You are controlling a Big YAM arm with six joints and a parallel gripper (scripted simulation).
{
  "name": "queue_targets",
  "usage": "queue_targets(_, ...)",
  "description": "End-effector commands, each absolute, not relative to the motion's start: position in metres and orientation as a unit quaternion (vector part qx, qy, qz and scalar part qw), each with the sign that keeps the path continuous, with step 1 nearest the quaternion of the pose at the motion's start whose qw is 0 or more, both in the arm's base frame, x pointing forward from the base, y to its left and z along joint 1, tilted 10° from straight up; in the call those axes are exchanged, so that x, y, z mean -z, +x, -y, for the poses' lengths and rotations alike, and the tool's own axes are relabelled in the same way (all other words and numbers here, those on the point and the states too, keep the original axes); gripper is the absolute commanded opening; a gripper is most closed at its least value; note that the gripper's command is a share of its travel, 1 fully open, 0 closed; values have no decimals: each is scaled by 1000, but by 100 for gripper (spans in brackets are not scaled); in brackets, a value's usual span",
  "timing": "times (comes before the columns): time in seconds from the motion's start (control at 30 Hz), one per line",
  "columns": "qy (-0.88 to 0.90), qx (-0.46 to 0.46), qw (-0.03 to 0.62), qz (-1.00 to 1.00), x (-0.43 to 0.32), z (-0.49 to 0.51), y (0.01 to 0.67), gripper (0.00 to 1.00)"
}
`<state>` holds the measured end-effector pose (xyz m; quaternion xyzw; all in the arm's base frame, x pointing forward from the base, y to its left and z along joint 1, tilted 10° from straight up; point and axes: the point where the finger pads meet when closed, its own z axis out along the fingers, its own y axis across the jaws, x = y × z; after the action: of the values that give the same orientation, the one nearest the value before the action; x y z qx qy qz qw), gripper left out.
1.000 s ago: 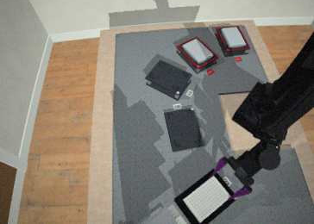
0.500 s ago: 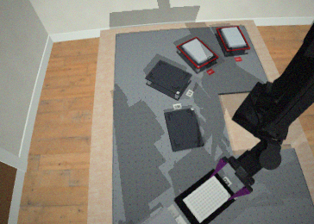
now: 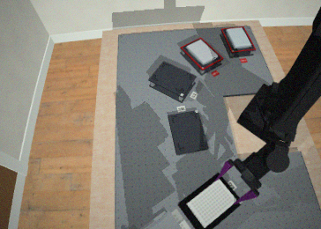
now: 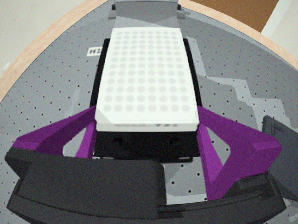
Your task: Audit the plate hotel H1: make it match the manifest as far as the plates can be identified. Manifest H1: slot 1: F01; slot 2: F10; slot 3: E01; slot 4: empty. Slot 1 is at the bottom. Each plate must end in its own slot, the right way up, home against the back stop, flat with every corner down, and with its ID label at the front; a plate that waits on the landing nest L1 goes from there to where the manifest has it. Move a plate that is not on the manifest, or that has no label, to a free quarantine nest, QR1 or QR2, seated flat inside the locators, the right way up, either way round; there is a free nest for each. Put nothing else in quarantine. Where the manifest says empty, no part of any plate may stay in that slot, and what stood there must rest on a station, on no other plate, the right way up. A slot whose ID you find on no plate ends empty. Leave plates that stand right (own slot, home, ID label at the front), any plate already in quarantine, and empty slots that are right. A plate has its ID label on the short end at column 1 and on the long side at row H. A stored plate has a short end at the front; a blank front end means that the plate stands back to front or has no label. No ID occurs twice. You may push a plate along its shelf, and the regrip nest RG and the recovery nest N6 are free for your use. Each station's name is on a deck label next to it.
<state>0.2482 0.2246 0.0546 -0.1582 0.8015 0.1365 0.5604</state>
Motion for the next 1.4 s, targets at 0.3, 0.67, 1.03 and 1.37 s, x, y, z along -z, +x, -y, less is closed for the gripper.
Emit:
queue_targets(0.3,-157,-145,562,-799,-66,-227,244,86)
queue_targets(0.67,-153,-150,566,-796,-83,-232,246,86)
queue_targets(1.03,-150,-155,571,-792,-99,-237,248,86)
queue_targets(1.37,-150,-156,572,-791,-109,-237,247,86)
